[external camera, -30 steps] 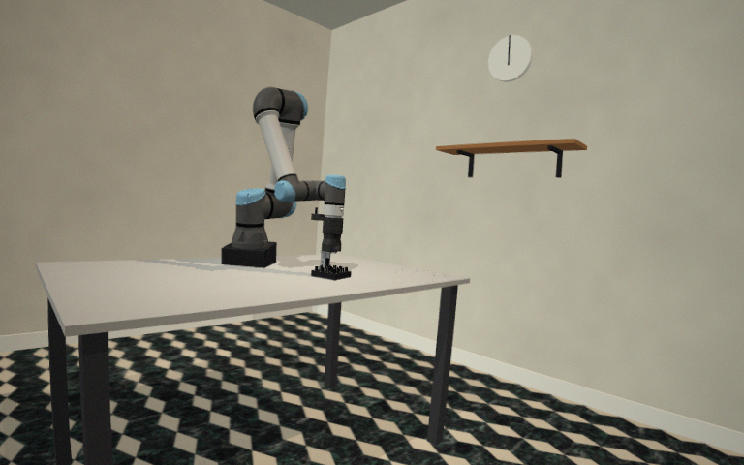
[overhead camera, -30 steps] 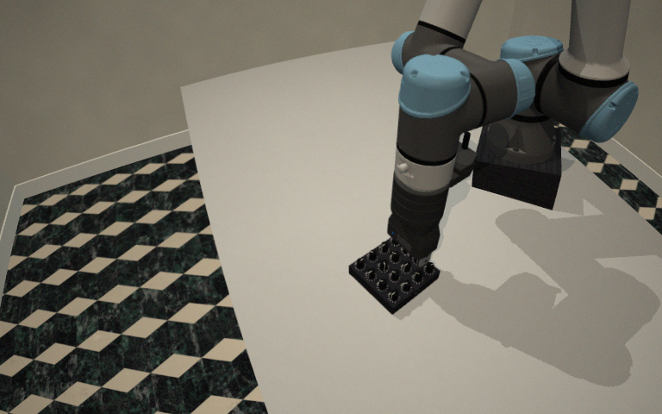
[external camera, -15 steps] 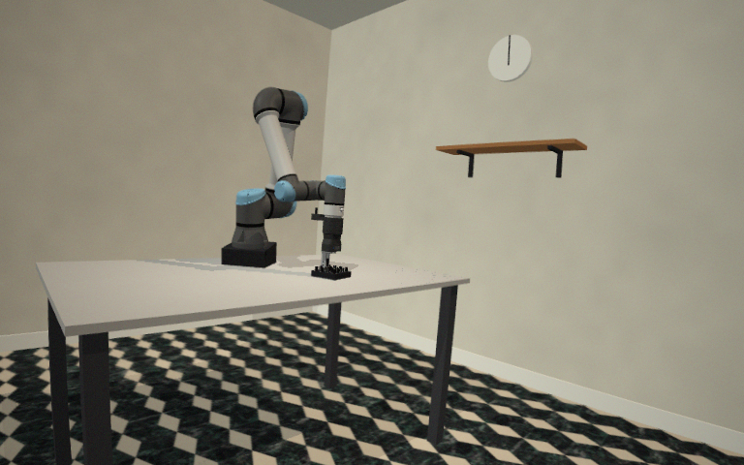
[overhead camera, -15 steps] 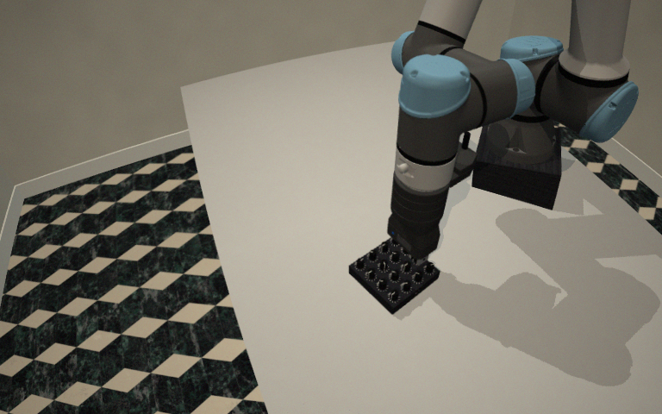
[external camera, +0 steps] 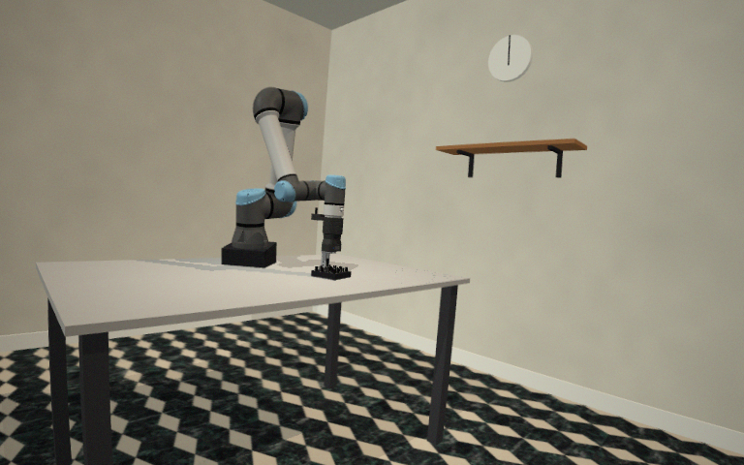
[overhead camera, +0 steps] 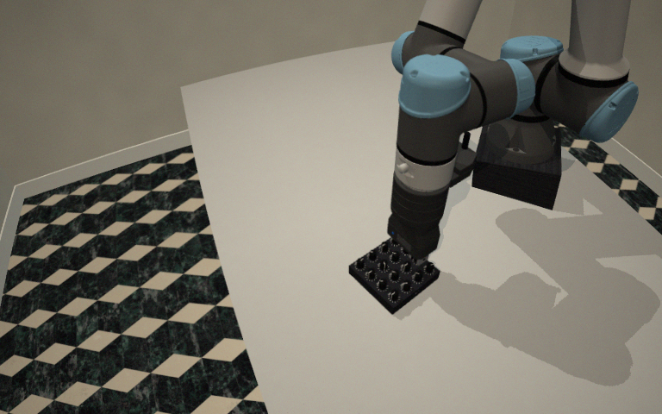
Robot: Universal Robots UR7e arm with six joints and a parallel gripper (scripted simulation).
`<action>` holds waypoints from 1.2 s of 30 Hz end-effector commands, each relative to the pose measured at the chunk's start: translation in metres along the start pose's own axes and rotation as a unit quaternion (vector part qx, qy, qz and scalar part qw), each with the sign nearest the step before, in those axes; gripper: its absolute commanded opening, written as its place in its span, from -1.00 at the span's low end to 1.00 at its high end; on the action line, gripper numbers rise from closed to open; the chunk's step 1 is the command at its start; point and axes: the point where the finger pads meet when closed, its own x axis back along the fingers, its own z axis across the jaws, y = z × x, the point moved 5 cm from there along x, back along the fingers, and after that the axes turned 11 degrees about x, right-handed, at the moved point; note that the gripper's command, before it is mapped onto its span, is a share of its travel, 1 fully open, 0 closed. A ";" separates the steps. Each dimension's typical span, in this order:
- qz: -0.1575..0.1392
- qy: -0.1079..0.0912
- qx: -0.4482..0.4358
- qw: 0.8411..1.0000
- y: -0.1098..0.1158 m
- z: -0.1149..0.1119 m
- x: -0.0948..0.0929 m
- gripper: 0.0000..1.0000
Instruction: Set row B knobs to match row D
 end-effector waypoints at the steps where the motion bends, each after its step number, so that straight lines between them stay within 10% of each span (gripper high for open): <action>1: -0.001 0.000 0.000 1.000 0.000 0.000 0.000 -0.40; 36: -0.001 0.000 0.042 0.999 0.000 0.000 0.000 -0.40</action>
